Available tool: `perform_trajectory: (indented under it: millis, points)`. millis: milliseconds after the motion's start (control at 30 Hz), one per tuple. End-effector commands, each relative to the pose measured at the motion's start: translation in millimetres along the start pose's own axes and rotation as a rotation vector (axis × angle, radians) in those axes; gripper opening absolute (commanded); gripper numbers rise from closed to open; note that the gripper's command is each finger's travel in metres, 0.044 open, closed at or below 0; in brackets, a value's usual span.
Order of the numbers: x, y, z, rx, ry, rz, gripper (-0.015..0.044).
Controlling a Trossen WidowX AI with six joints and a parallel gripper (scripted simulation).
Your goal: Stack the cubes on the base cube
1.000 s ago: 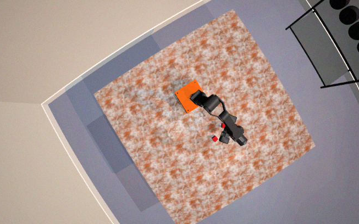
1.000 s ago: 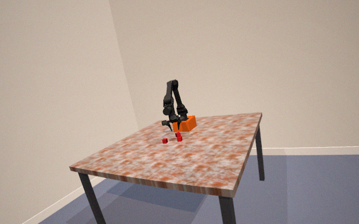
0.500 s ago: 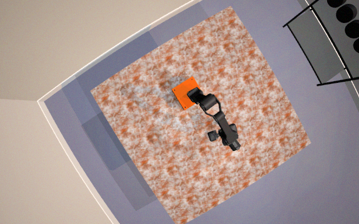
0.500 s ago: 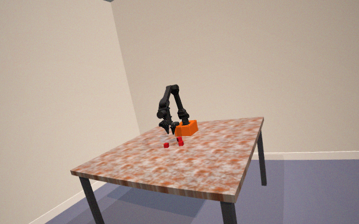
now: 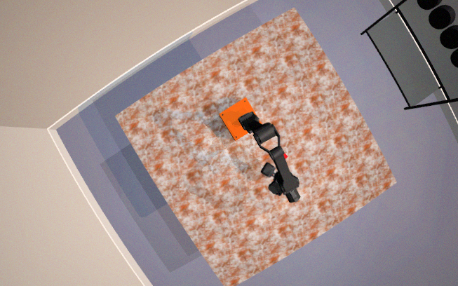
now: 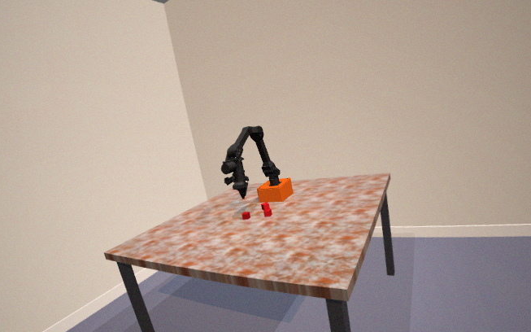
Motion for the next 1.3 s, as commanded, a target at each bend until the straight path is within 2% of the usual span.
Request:
perform_trajectory:
  millis: [0, 333, 533, 1267]
  points:
    - [3, -1, -14, -0.284, 0.009, 0.007, 0.0265]
    - [1, -1, -14, -0.284, 0.009, 0.007, 0.0265]
    - [-57, -1, -13, -0.284, 0.009, 0.008, 0.0265]
    - [-86, -2, -13, -0.284, 0.009, 0.008, 0.0265]
Point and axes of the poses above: the point midway between the two fingers, 35 mm back from their tips, its own x axis back along the fingers, its own y axis across the jaws, z = x × y, the point moved 8 cm from there along x, back along the fingers, and after that the axes turned 4 degrees about -x, right-handed, at the moved point
